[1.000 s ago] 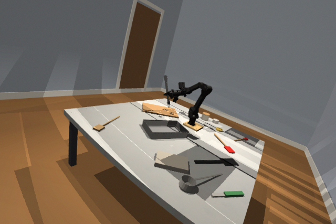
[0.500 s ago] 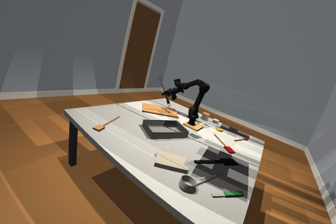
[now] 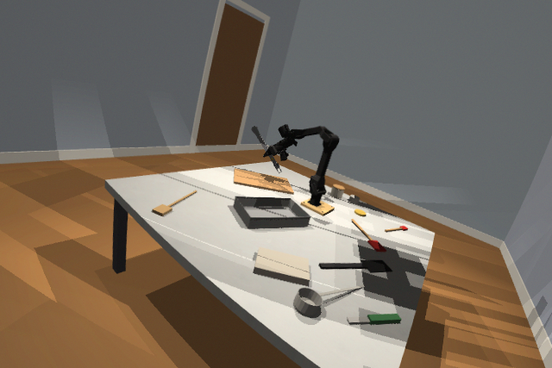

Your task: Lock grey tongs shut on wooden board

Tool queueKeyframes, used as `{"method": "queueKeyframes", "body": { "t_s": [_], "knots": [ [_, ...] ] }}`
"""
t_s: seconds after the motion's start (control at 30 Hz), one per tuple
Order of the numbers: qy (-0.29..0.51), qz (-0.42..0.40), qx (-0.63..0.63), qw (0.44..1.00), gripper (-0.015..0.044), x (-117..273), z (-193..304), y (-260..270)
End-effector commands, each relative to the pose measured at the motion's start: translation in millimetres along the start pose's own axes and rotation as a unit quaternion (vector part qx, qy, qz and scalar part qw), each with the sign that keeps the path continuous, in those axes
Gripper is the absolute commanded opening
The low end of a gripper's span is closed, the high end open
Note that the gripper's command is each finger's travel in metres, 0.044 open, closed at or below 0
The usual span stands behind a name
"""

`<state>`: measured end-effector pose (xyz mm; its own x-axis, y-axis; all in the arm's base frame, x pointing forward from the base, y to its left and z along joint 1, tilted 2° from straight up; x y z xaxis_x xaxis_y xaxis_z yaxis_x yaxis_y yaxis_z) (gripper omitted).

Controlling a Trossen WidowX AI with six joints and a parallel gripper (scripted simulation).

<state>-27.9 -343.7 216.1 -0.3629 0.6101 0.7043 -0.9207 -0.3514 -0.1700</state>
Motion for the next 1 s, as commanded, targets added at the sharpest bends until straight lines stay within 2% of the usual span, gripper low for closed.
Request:
{"method": "queueKeyframes", "body": {
  "t_s": [0.0, 0.97],
  "knots": [
    [-0.034, -0.007, 0.002, 0.999, -0.0150, -3, 8, -2],
    [-0.279, -0.046, 0.031, 0.959, -0.0150, -7, 37, -22]
  ]
}}
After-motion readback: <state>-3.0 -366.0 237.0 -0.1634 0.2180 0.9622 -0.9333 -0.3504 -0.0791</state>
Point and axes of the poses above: the point midway between the two fingers, 35 mm back from their tips, its own x axis back along the fingers, its own y axis across the jaws, z = x × y, the point moved 7 cm from there along x, back along the fingers, and after that the axes turned 6 degrees about -x, right-handed, at the moved point
